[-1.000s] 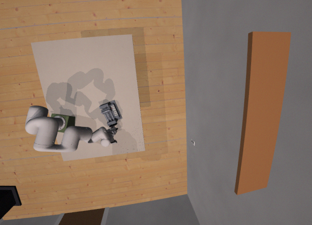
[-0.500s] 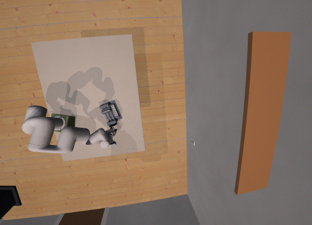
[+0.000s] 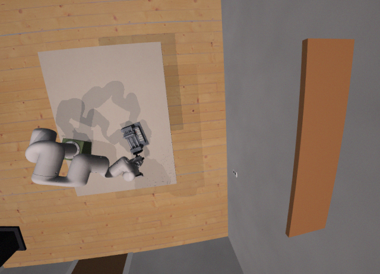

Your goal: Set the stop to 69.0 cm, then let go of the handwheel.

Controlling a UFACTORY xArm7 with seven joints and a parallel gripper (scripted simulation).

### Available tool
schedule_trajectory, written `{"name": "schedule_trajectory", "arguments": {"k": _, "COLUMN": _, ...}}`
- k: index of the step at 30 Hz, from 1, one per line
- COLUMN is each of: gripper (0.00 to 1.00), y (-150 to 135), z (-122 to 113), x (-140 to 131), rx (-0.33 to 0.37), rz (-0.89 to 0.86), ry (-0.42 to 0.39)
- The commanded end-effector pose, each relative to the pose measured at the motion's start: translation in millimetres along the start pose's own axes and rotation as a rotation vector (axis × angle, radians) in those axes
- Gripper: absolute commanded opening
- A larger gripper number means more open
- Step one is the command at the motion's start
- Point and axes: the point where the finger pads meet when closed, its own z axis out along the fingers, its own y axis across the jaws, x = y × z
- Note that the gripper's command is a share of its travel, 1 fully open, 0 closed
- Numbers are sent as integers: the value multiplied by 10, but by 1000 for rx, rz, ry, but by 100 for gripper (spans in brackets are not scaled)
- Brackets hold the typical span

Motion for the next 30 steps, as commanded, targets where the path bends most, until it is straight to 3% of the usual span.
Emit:
{"name": "schedule_trajectory", "arguments": {"k": 1, "gripper": 6, "y": -136, "z": -32, "x": 11, "rx": 7, "rz": -4, "ry": 6}}
{"name": "schedule_trajectory", "arguments": {"k": 20, "gripper": 6, "y": -358, "z": 121, "x": 11, "rx": 7, "rz": -4, "ry": 6}}
{"name": "schedule_trajectory", "arguments": {"k": 30, "gripper": 6, "y": -368, "z": 335, "x": 12, "rx": 7, "rz": -4, "ry": 6}}
